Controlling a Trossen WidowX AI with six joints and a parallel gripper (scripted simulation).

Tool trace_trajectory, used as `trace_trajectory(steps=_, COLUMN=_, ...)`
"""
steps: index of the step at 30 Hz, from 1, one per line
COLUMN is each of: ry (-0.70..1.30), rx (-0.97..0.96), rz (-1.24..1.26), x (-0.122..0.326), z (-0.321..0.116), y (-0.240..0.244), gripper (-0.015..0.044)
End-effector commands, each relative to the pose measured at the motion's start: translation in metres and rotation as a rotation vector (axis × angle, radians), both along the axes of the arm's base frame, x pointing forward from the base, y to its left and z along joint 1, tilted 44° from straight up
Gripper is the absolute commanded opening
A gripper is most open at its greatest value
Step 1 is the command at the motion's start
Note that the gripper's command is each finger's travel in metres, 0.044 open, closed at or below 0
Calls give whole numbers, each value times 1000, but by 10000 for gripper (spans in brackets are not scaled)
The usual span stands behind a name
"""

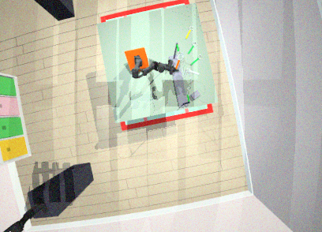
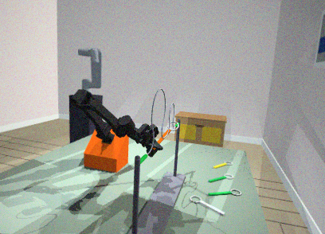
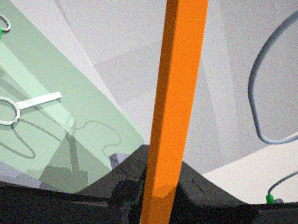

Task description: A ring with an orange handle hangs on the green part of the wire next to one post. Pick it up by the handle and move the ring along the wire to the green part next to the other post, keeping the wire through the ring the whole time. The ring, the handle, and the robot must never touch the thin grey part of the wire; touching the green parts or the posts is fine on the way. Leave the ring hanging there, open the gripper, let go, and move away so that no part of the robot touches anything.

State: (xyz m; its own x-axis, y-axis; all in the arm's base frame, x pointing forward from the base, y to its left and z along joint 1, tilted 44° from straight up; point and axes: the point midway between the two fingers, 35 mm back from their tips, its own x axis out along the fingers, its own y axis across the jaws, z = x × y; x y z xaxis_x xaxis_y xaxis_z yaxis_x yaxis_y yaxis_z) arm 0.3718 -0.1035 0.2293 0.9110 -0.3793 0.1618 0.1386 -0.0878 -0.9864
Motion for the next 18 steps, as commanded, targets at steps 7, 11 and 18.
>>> trace_trajectory(steps=7, ry=14, rx=220, rz=0, x=-1, z=-37, y=2, gripper=-150)
trace_trajectory(steps=11, ry=16, rx=313, rz=1, x=-1, z=-51, y=5, gripper=-150)
trace_trajectory(steps=18, ry=19, rx=471, rz=4, x=-1, z=-74, y=14, gripper=-150)
